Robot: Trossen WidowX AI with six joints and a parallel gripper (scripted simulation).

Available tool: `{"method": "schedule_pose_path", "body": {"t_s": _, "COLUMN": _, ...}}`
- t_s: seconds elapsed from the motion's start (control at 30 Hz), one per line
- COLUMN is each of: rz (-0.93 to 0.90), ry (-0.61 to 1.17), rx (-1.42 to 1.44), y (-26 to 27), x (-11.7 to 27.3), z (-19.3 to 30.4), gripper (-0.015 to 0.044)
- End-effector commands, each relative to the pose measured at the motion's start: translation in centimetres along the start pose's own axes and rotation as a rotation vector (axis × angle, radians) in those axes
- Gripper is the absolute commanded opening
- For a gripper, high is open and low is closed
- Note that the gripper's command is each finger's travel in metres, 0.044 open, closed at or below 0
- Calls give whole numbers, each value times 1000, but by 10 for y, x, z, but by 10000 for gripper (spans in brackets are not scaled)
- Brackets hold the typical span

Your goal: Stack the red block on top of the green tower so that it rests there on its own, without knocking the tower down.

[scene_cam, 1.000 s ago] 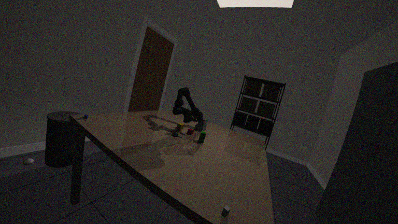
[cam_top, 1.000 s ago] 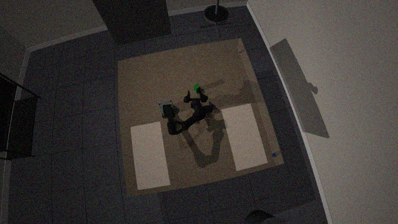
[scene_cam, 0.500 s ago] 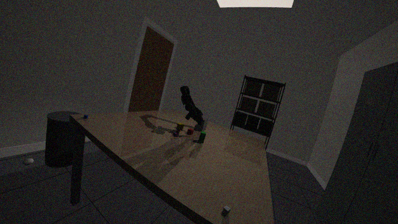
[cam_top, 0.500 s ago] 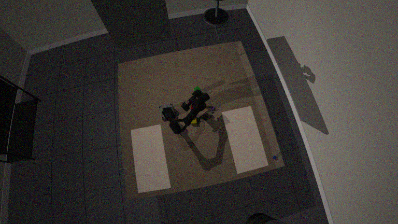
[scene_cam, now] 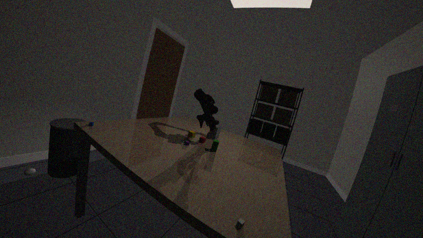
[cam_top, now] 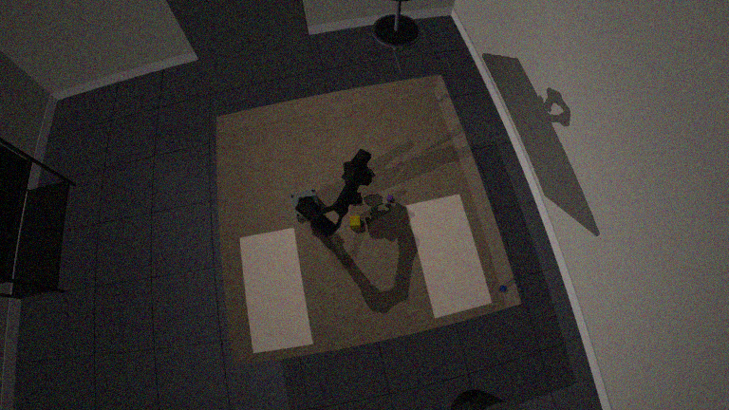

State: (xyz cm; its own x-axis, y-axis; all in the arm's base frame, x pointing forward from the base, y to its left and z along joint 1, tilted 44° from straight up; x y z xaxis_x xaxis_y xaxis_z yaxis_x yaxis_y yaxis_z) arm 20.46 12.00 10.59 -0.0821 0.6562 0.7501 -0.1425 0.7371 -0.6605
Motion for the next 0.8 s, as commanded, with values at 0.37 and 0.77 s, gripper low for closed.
{"method": "schedule_pose_path", "body": {"t_s": 0.37, "rz": 31, "ry": -21, "rx": 40, "y": -1, "x": -31, "z": -3, "gripper": 440}}
{"method": "schedule_pose_path", "body": {"t_s": 0.77, "rz": 33, "ry": -21, "rx": 40, "y": -1, "x": -56, "z": -2, "gripper": 440}}
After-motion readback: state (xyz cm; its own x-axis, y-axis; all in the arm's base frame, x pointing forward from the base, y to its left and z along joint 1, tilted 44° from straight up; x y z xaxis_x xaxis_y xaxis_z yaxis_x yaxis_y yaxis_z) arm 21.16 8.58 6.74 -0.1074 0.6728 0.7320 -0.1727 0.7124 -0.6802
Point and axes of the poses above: the point midway between the two fingers, 35 mm back from their tips, its own x axis back along the fingers, its own y axis across the jaws, z = x × y, the point moved 7 cm from there along x, back along the fingers, and after that the axes turned 12 degrees about x, right-handed, at the moved point
